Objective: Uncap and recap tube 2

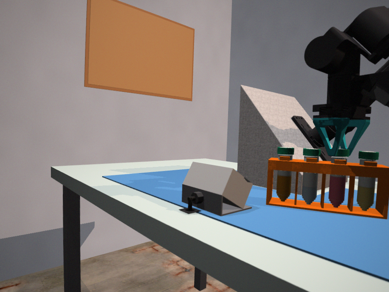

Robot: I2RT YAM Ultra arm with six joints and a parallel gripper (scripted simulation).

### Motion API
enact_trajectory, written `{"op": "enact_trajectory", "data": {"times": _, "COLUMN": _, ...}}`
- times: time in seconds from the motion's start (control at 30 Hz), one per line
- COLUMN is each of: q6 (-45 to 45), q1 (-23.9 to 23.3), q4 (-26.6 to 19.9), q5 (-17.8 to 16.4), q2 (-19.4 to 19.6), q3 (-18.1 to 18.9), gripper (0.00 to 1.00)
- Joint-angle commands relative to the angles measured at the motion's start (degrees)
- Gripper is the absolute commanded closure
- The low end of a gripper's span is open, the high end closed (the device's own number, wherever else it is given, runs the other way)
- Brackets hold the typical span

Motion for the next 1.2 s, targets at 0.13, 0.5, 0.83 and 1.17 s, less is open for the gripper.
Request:
{"op": "enact_trajectory", "data": {"times": 0.13, "q6": -19.72, "q1": -0.79, "q4": -0.18, "q5": -0.03, "q2": -0.11, "q3": 0.27, "gripper": 0.51}}
{"op": "enact_trajectory", "data": {"times": 0.5, "q6": -20.89, "q1": -0.89, "q4": -0.33, "q5": -0.03, "q2": -0.11, "q3": 0.32, "gripper": 1.0}}
{"op": "enact_trajectory", "data": {"times": 0.83, "q6": -20.91, "q1": -0.89, "q4": -0.34, "q5": -0.03, "q2": -0.1, "q3": 0.33, "gripper": 1.0}}
{"op": "enact_trajectory", "data": {"times": 1.17, "q6": -0.83, "q1": -0.88, "q4": -0.3, "q5": -0.03, "q2": -0.1, "q3": 0.31, "gripper": 1.0}}
